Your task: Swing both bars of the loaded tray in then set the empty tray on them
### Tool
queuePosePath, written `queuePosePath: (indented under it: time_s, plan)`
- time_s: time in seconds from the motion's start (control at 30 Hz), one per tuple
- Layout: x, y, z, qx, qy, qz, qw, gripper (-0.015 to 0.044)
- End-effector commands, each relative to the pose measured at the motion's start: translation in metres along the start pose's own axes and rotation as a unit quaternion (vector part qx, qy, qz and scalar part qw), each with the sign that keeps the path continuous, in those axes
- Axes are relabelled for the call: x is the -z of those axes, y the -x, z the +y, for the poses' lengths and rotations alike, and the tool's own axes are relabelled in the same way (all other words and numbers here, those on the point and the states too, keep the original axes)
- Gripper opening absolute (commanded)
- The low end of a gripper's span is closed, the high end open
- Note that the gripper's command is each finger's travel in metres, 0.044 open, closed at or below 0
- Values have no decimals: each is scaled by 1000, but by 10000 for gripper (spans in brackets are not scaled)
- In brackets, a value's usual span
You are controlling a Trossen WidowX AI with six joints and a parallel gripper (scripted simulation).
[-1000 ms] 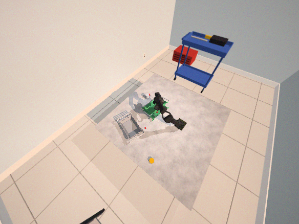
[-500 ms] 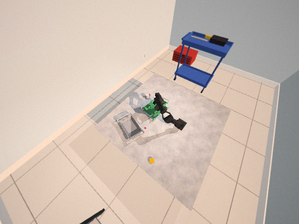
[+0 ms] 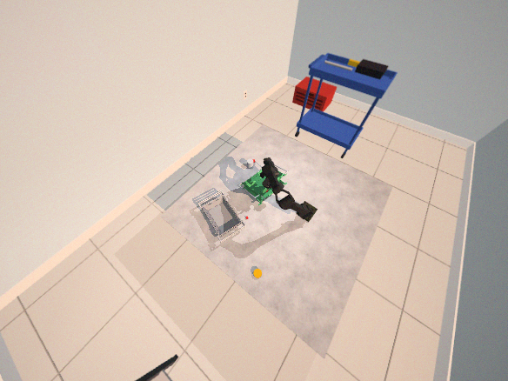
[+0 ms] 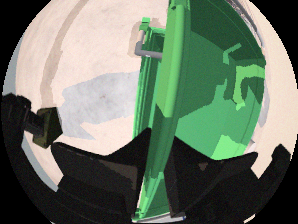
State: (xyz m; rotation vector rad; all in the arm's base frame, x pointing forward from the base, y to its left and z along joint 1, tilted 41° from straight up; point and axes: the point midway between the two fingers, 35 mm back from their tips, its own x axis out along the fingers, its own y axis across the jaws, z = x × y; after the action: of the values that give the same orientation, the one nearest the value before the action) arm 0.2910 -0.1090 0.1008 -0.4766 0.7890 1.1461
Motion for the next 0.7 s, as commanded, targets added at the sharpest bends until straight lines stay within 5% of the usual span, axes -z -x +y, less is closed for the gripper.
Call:
queuePosePath:
  time_s: [0.0, 0.67]
  plan:
    - [0, -4, 4, -10, -7, 1, 1000, 0]
    - [1, -8, 6, -10, -7, 1, 1000, 0]
